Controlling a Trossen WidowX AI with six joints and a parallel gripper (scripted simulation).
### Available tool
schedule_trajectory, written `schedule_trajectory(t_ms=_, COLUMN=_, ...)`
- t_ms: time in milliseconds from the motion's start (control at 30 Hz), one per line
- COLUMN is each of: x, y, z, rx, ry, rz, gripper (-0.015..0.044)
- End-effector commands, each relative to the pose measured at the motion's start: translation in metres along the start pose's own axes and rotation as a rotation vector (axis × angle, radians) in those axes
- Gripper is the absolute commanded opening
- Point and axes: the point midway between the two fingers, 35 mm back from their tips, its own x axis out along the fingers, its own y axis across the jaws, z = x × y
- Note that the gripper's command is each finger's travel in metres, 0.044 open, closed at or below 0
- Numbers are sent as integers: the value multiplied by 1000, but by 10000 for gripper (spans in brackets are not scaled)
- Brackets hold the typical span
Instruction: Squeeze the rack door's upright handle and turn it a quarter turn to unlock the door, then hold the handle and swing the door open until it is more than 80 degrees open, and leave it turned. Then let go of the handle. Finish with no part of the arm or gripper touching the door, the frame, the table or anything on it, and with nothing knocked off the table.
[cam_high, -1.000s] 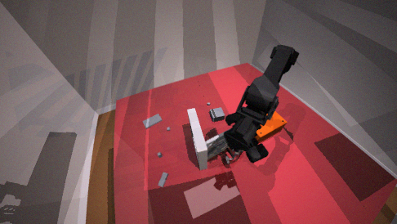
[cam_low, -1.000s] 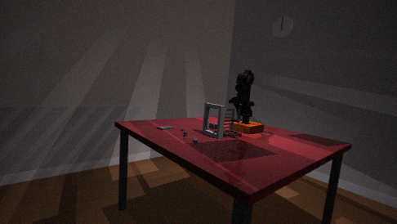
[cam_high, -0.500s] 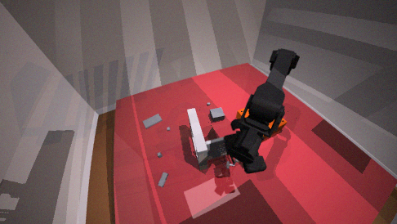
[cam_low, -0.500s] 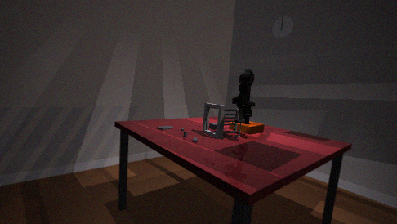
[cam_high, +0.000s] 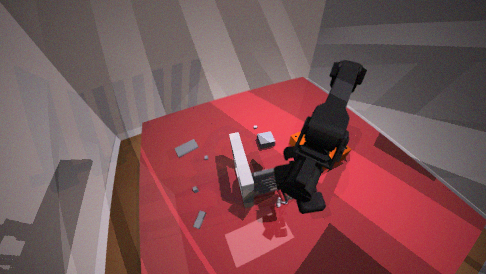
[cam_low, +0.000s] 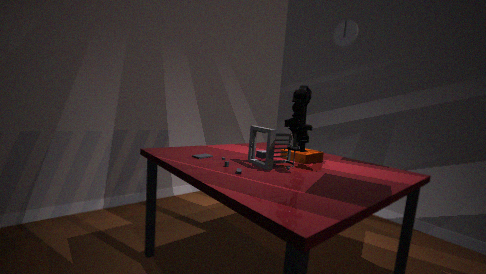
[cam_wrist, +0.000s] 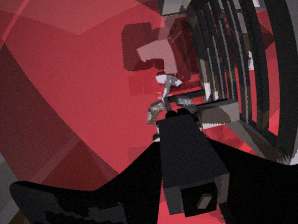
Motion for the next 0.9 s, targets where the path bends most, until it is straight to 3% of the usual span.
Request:
schedule_trajectory(t_ms=0, x=0, y=-1, z=0, rx=9, ry=0, rz=-5, gripper=149)
schedule_trajectory(t_ms=200, x=0, y=-1, z=0, rx=9, ry=0, rz=-5, gripper=291)
schedule_trajectory(t_ms=867, x=-21, y=1, z=1, rx=8, ry=0, rz=-5, gripper=291)
